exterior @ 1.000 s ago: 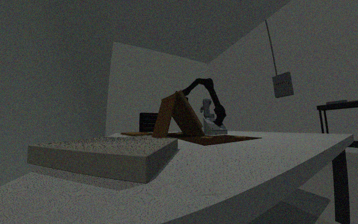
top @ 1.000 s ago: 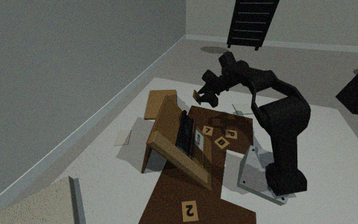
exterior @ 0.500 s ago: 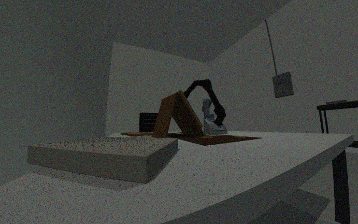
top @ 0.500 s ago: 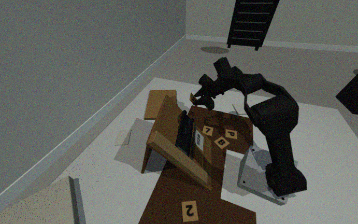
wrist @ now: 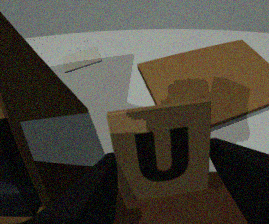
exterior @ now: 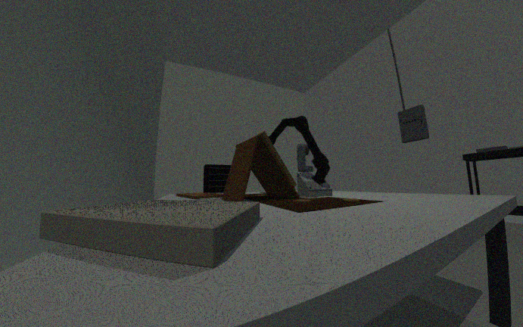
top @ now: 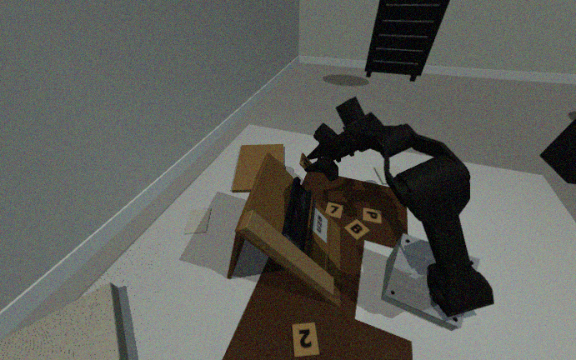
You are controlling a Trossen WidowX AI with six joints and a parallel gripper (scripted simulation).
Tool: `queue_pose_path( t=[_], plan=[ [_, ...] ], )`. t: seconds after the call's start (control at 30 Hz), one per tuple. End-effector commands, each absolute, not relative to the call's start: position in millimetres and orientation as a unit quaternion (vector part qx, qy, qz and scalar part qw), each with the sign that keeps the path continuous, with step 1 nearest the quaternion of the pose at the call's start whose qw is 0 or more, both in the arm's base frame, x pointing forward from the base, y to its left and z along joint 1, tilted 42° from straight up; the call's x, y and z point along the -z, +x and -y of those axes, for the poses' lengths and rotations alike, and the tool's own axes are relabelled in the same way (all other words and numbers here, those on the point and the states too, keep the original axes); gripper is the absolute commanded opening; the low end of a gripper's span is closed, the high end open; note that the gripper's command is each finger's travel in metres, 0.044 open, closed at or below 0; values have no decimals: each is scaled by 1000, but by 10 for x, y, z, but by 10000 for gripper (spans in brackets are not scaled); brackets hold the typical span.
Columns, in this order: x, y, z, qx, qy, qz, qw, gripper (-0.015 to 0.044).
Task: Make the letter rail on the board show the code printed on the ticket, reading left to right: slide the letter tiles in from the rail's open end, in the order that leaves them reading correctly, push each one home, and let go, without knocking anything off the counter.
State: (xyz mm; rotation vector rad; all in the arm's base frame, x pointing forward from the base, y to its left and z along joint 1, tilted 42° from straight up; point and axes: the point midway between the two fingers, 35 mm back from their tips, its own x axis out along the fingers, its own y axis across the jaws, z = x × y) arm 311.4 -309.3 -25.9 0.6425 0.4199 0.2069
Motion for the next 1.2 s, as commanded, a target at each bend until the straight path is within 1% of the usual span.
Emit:
queue_pose_path(
  t=[0.0, 1.17],
  plan=[
    [279, 3111, 3090, -98, 315, -207, 921, 0],
    [169, 3104, 2985, -98, 316, -207, 921, 0]
  ],
)
